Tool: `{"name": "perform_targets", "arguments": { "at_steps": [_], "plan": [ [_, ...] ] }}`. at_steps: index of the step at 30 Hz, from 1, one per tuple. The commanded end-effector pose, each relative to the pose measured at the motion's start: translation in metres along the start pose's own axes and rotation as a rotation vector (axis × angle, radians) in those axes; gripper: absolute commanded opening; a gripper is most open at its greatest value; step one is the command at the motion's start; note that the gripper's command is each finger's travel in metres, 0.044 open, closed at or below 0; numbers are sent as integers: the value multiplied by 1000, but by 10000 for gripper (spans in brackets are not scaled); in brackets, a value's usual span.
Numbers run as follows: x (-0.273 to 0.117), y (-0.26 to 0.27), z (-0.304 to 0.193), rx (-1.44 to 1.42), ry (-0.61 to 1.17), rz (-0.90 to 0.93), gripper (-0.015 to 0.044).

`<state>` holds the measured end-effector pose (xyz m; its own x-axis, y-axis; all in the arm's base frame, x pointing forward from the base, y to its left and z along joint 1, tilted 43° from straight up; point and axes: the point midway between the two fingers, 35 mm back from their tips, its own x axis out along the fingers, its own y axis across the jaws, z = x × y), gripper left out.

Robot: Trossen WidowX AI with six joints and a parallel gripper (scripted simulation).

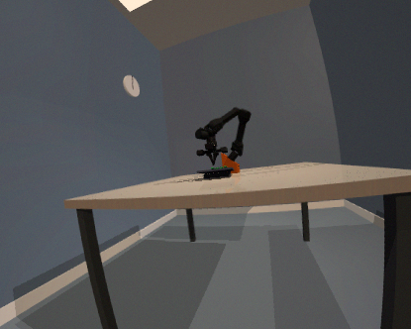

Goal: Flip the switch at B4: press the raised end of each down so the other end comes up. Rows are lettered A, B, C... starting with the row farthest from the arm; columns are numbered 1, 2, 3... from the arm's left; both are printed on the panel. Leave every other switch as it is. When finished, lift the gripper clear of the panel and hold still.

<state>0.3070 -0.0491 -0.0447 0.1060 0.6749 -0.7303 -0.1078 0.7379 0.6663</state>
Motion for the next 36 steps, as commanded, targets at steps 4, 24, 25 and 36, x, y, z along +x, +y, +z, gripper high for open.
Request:
{"name": "perform_targets", "arguments": {
  "at_steps": [4, 24, 25, 36],
  "plan": [
    [9, 0, -2, 10, 0, 6, 0],
    [17, 1, -2, 10, 0, 6, 0],
    [17, 1, -2, 10, 0, 6, 0],
    [17, 1, -2, 10, 0, 6, 0]
  ]
}}
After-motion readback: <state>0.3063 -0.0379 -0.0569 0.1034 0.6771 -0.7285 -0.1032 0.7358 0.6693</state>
